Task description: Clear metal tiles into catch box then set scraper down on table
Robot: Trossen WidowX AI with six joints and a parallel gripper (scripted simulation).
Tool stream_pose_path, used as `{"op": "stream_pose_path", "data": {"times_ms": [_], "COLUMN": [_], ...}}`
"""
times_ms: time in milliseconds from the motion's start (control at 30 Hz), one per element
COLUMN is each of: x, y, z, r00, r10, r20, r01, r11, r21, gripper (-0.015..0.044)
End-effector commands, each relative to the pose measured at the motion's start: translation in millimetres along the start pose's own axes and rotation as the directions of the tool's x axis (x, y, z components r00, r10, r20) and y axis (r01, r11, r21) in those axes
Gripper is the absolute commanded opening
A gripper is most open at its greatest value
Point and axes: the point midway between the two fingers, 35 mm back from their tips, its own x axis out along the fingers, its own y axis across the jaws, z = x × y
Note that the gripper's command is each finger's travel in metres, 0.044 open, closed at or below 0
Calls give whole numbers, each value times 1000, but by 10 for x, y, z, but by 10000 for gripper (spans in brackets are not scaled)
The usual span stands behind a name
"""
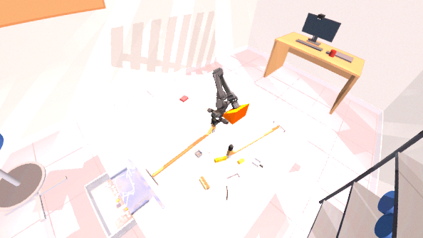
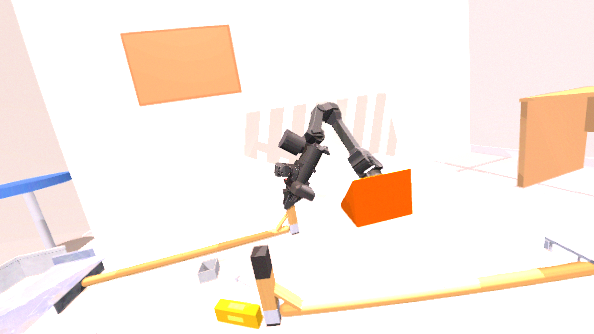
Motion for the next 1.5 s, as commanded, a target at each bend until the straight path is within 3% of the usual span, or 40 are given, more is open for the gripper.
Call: {"op": "stream_pose_path", "data": {"times_ms": [0, 1467], "x": [-22, 318], "y": [-49, -191], "z": [16, 467], "r00": [1000, 1000], "r10": [1, -12], "r20": [8, 12], "r01": [-1, 12], "r11": [1000, 1000], "r21": [5, 15], "gripper": [0, 0]}}
